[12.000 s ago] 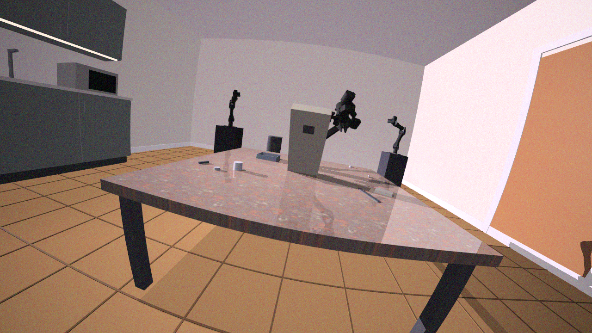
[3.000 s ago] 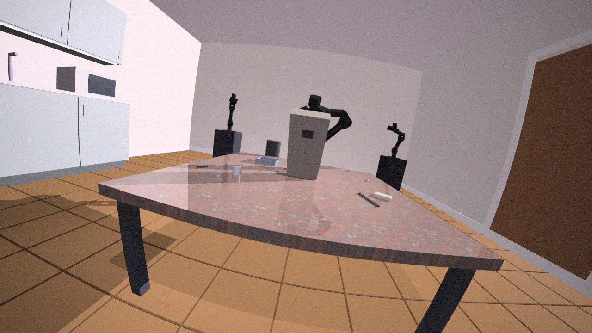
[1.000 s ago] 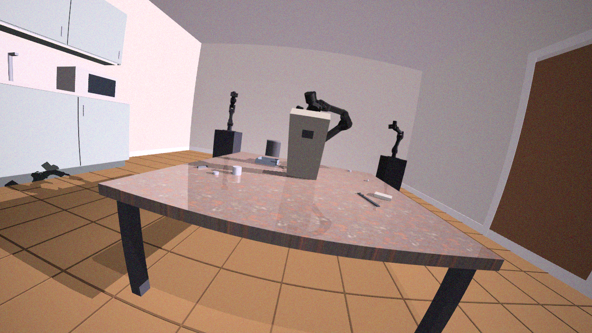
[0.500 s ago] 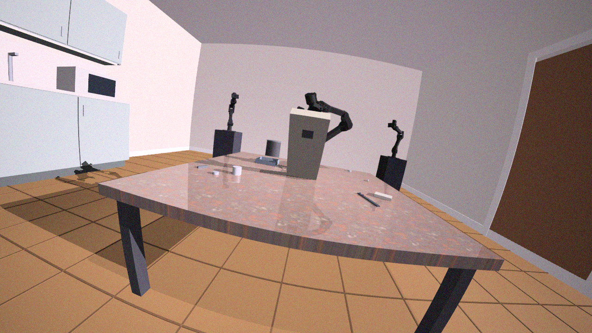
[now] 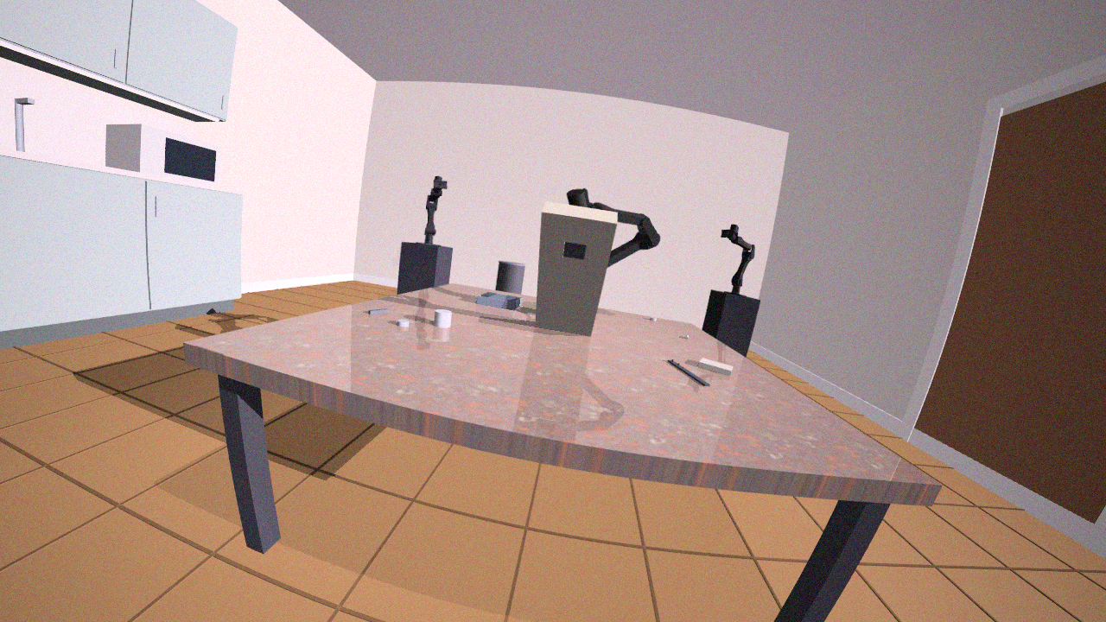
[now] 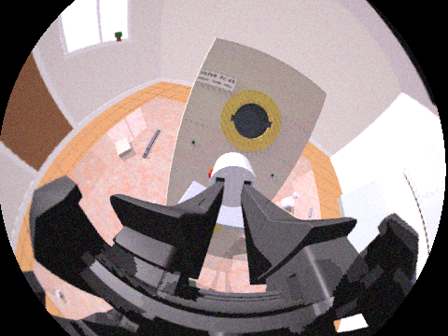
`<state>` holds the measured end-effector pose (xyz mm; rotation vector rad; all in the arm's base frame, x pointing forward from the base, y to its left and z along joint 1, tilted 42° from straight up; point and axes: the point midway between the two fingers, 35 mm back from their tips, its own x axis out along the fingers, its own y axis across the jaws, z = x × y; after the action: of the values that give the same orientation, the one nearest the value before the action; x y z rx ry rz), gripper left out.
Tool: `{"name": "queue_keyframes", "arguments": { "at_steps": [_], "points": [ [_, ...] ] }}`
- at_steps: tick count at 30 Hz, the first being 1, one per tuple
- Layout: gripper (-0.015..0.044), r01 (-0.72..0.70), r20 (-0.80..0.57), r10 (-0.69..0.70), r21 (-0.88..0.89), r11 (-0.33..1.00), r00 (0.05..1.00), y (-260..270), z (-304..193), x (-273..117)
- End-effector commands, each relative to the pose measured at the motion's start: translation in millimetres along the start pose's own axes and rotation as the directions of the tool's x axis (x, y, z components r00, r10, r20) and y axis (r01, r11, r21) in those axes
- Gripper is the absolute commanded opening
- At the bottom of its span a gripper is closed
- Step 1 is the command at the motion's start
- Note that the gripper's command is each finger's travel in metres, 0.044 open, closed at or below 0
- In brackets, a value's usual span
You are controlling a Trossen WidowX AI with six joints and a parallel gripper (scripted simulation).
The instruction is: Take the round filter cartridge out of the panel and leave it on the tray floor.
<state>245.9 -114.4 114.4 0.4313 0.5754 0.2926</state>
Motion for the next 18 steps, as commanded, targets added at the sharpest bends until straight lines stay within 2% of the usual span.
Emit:
{"name": "queue_keyframes", "arguments": {
  "at_steps": [1,2,6,18],
  "points": [
    [0.0000,-0.003,0.003,0.003,-0.005,1.000,1.000,4.0,-11.5,1.6],
    [0.0000,-0.003,0.003,0.003,-0.005,1.000,1.000,4.2,-12.0,1.7],
    [0.0092,-0.001,-0.001,0.001,0.003,1.000,1.000,1.8,-5.9,0.8],
    [0.0092,-0.001,-0.001,0.001,0.003,1.000,1.000,1.8,-5.9,0.8]
  ]
}}
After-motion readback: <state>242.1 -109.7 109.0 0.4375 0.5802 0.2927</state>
